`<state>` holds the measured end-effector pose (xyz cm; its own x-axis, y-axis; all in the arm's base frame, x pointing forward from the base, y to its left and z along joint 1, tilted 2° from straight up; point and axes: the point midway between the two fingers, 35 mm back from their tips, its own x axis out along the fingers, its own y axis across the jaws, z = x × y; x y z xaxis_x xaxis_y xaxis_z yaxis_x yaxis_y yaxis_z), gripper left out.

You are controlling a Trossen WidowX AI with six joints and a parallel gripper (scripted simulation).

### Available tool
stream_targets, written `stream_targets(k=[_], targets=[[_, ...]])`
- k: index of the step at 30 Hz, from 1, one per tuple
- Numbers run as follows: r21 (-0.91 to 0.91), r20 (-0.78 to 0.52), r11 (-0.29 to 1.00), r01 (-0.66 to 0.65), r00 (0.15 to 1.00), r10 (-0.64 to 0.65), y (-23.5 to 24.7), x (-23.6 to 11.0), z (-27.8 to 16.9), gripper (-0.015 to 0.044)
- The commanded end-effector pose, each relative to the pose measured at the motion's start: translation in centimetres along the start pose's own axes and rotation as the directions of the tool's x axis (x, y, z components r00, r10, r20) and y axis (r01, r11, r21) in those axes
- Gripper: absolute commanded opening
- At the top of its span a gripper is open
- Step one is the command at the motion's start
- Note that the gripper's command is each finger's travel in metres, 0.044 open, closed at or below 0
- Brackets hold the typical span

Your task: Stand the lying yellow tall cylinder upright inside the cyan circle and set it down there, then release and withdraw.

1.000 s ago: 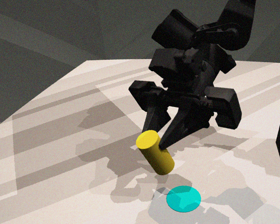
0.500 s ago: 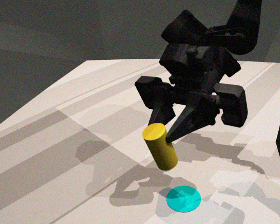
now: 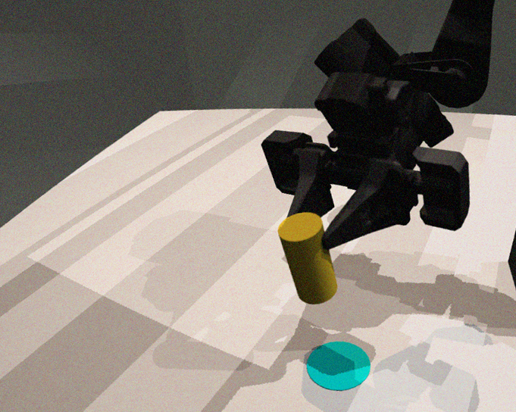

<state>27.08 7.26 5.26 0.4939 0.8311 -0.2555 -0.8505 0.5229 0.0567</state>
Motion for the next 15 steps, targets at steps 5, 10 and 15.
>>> stream_targets(k=[5, 10, 15], targets=[[-0.027, 0.044, 1.000, -0.011, 0.999, 0.013, 0.6, -0.6, 0.2, 0.0105], [-0.044, 0.069, 0.999, -0.015, 0.997, 0.018, 1.0, -1.0, 0.4, 0.0105], [-0.060, 0.093, 0.998, -0.019, 0.995, 0.024, 1.4, -1.4, 0.5, 0.0105]])
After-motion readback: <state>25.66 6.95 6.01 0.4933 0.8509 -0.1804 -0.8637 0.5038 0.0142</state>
